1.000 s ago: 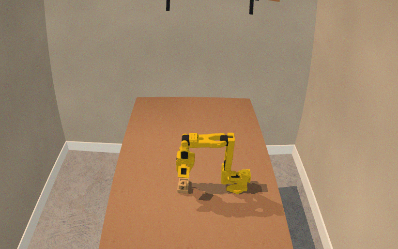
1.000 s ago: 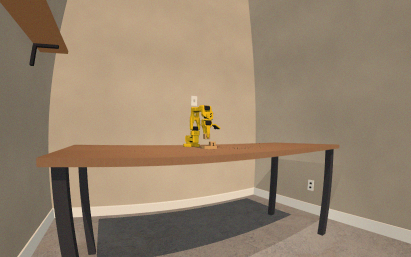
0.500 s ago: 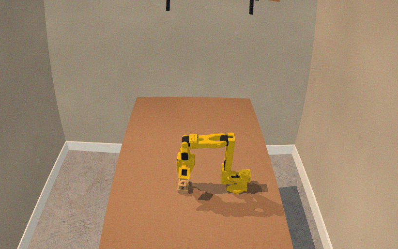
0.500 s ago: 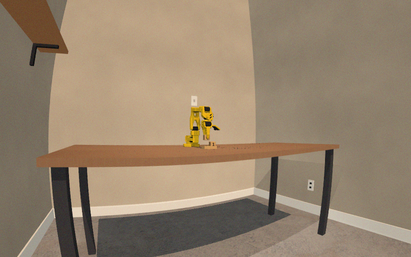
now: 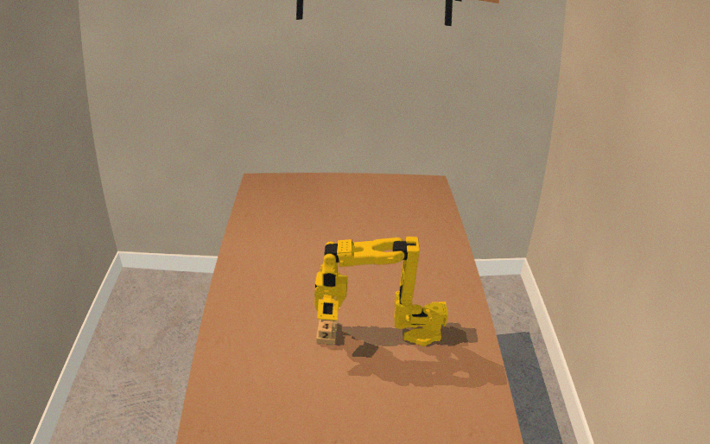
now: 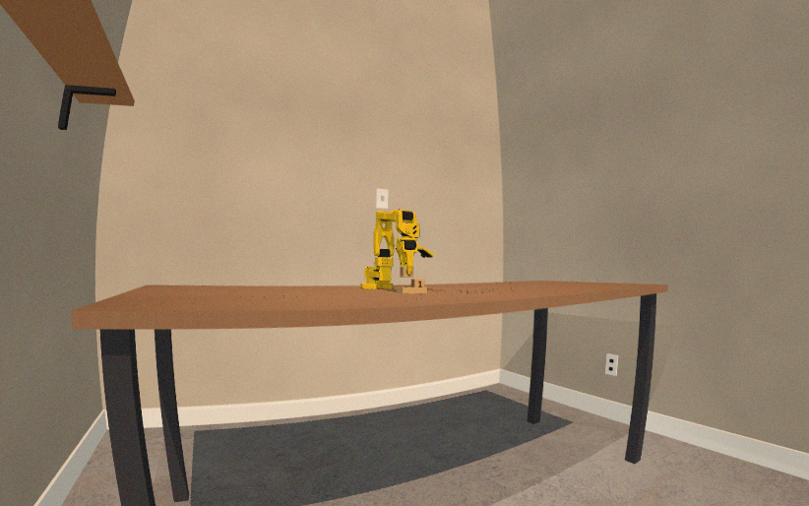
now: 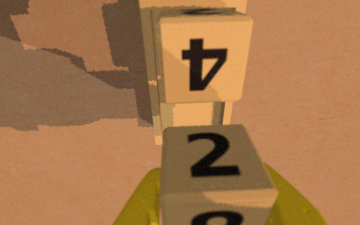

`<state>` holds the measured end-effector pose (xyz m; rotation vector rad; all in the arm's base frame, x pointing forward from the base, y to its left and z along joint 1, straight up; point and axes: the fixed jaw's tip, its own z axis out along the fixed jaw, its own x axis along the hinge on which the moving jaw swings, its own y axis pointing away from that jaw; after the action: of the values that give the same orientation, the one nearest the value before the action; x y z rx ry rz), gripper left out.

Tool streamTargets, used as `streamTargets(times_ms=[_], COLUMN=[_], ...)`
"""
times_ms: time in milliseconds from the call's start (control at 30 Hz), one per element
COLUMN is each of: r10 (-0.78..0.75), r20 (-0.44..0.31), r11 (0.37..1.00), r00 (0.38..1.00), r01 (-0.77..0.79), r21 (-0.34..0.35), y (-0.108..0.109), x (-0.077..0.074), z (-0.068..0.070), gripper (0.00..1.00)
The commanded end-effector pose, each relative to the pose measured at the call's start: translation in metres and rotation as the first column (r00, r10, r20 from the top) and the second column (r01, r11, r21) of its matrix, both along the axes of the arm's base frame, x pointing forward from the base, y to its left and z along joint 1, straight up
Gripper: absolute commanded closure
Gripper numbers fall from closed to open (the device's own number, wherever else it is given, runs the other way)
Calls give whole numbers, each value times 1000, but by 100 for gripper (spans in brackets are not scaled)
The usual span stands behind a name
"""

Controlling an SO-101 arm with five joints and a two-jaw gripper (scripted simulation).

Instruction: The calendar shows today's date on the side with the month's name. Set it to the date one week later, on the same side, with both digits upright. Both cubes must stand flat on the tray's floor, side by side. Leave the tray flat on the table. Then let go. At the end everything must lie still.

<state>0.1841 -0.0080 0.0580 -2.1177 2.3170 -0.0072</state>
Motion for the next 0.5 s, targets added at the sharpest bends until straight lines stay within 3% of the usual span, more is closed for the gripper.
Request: streamTargets(times_ms=[0, 467], r10=[-1, -1], r20=[34, 34], r11=[1000, 1000], r00=[999, 999], r01=[1, 0], r21=[0, 0], y=[2, 2], x=[3, 3], z=[4, -2], gripper=[100, 100])
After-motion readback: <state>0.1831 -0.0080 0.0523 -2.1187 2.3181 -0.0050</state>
